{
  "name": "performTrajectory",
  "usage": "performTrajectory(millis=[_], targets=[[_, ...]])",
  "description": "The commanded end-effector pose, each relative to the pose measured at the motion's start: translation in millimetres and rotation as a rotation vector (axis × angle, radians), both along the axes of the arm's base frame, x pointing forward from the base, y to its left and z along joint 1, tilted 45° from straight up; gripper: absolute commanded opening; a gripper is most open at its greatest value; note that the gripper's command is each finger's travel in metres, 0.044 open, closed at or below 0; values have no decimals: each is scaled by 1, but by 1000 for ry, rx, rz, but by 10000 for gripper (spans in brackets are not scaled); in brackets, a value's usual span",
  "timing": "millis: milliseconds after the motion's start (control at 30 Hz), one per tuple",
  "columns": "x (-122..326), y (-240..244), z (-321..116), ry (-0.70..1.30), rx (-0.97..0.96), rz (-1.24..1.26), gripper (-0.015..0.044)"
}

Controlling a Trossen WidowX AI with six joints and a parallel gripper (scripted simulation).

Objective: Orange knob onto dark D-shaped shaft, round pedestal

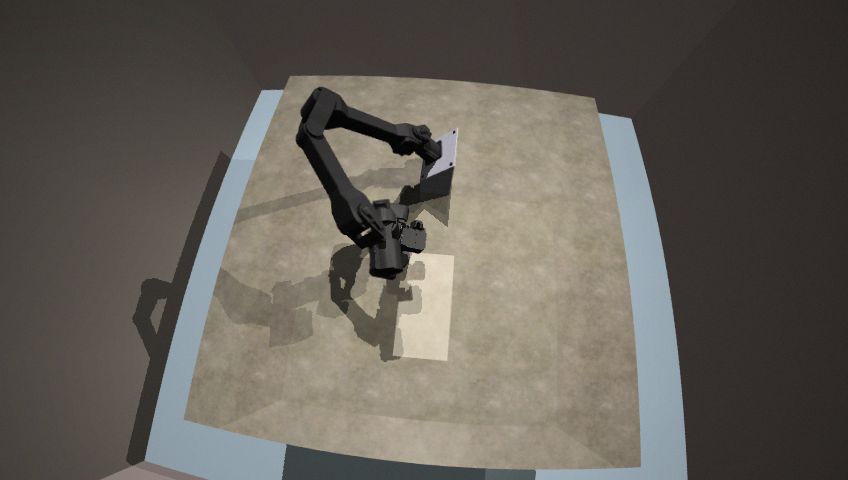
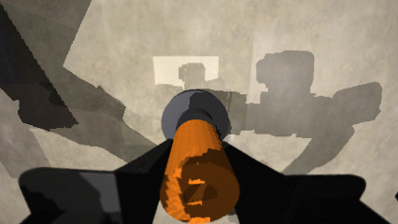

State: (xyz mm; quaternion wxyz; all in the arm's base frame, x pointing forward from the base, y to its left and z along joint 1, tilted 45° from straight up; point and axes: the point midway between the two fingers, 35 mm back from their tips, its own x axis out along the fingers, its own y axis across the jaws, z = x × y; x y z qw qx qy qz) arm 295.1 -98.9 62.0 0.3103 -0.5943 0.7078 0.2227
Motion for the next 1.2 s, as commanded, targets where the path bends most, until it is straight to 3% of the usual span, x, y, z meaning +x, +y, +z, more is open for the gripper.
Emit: performTrajectory(millis=[0,367,1167], targets=[[1,1,3,-4,0,2,0],[3,1,7,142,20,147,0],[1,-1,1,144,20,149,0]])
